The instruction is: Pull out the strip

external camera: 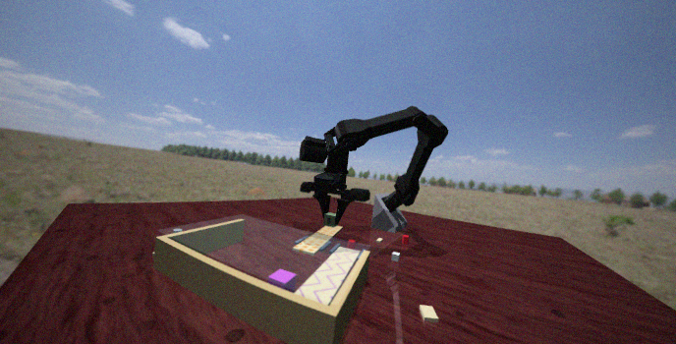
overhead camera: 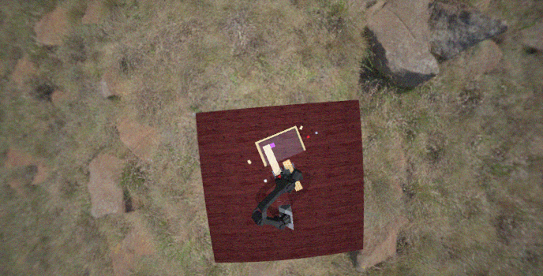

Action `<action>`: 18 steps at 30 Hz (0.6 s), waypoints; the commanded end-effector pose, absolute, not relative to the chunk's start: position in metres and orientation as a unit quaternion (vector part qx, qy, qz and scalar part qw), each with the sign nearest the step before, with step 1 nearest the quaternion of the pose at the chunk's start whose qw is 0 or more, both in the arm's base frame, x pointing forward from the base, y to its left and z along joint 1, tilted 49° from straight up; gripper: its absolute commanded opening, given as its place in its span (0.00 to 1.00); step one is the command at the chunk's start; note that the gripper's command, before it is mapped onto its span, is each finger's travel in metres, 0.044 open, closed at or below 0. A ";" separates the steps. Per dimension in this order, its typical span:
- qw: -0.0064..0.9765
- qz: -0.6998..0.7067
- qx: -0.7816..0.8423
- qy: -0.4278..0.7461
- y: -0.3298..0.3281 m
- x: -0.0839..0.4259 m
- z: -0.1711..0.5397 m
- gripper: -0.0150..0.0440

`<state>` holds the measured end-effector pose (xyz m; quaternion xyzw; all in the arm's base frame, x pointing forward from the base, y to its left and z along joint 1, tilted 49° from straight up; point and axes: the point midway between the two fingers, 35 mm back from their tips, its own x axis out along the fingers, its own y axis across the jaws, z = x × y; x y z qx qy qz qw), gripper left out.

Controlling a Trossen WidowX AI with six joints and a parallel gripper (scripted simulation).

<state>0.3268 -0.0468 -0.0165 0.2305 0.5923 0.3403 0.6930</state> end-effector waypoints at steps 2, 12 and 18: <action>0.692 0.342 0.228 0.594 -0.043 0.306 -0.016 0.25; 0.692 0.341 0.228 0.594 -0.062 0.299 0.002 0.25; 0.692 0.341 0.228 0.594 -0.069 0.298 0.008 0.25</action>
